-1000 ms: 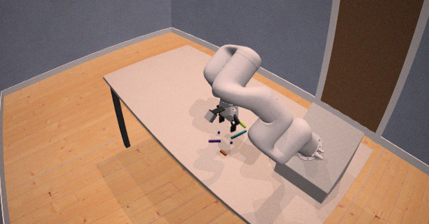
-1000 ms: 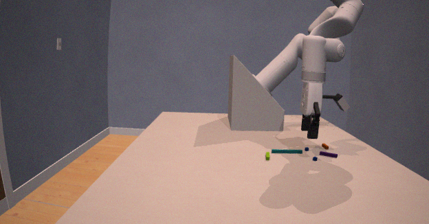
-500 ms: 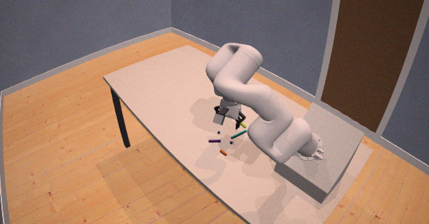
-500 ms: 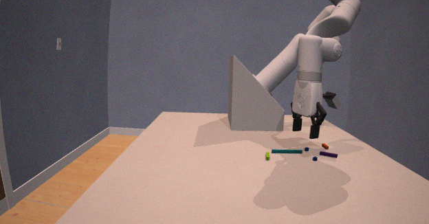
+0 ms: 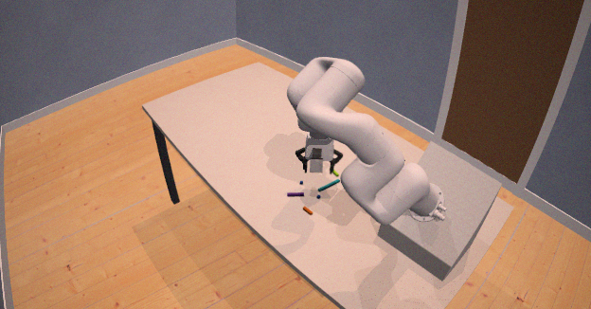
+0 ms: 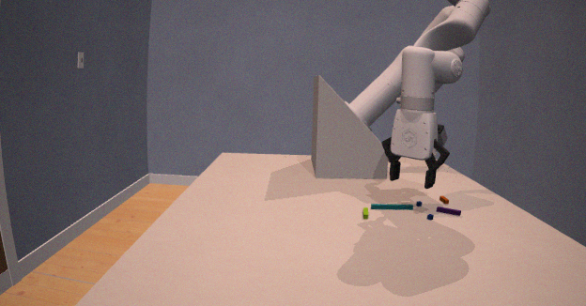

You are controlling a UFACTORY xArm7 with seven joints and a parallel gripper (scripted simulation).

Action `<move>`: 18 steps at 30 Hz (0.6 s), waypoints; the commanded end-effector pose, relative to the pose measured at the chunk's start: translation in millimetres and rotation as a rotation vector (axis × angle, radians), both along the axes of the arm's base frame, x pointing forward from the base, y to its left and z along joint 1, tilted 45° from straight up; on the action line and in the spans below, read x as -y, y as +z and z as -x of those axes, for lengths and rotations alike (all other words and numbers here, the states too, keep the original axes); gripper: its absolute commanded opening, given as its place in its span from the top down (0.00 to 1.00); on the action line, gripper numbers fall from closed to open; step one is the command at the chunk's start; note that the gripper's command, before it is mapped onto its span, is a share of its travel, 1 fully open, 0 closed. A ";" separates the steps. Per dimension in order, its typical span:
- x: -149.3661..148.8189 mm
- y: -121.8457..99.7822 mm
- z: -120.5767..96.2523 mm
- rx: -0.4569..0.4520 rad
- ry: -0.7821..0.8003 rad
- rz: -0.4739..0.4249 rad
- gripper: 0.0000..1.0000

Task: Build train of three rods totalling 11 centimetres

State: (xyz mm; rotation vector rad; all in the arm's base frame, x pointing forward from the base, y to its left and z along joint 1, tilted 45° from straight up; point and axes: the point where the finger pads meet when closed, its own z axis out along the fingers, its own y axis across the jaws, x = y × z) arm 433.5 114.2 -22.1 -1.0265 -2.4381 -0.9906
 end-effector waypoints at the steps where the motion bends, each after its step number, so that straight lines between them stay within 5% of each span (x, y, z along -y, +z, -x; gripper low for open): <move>1: 5.4 -2.9 -1.3 0.128 0.107 -0.009 0.00; 18: 16.3 -13.4 -0.6 0.469 0.451 -0.014 0.00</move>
